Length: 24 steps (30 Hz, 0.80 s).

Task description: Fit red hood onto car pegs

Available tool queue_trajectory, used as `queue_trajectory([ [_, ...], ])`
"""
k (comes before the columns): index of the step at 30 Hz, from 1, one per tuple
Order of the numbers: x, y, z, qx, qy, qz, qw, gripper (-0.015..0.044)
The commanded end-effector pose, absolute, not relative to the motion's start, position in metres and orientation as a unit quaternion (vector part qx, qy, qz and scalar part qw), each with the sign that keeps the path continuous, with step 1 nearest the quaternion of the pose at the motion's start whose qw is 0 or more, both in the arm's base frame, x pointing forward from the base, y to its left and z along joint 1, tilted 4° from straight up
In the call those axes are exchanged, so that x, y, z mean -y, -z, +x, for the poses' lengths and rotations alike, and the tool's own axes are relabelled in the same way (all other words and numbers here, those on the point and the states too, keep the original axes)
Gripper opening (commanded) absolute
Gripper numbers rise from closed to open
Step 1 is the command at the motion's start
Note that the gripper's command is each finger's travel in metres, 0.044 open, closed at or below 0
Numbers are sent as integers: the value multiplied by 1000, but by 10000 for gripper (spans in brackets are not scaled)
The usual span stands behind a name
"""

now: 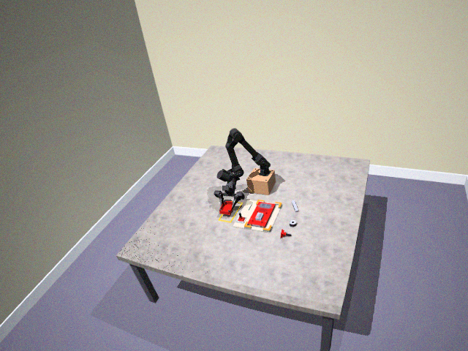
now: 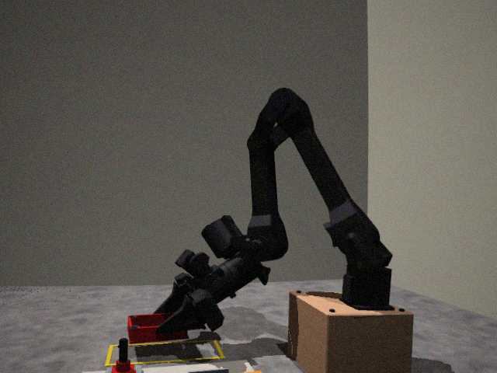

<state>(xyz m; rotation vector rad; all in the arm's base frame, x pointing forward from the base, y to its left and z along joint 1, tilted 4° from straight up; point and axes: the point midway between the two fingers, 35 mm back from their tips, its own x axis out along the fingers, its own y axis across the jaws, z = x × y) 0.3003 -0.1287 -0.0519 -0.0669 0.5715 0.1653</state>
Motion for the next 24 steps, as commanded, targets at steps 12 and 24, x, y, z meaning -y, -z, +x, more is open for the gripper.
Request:
queue_trajectory([
  [12, 126, 15, 300, -282, -80, -31, 956, 0],
  [24, 126, 8, 300, -286, -66, 16, 956, 0],
])
